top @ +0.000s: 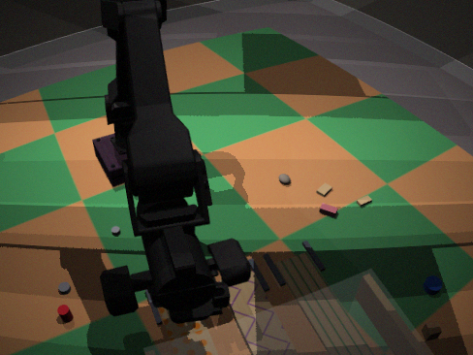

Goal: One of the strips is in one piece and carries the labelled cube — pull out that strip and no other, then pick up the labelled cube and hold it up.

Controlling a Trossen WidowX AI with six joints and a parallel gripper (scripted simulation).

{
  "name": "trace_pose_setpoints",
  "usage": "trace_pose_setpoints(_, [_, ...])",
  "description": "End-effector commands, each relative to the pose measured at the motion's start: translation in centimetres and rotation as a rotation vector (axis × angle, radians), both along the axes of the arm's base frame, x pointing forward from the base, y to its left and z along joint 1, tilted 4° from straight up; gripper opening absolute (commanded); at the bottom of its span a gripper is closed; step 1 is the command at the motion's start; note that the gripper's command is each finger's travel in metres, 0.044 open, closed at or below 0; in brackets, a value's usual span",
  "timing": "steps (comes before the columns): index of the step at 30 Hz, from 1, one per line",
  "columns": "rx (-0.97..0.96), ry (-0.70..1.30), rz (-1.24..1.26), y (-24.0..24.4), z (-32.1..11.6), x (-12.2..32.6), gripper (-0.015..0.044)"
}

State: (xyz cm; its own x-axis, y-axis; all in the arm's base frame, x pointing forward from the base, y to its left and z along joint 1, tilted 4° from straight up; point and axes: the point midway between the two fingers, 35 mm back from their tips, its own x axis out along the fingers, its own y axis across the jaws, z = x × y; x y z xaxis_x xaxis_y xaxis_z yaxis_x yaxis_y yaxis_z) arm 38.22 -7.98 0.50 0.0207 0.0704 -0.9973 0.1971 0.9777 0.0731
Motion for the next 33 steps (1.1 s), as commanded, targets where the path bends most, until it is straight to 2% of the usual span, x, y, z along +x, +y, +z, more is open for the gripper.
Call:
trace_pose_setpoints(1, [-0.005, 0.005, 0.003, -0.05, -0.25, -0.11, 0.0])
trace_pose_setpoints(33, [-0.005, 0.005, 0.003, -0.05, -0.56, 0.04, 0.0])
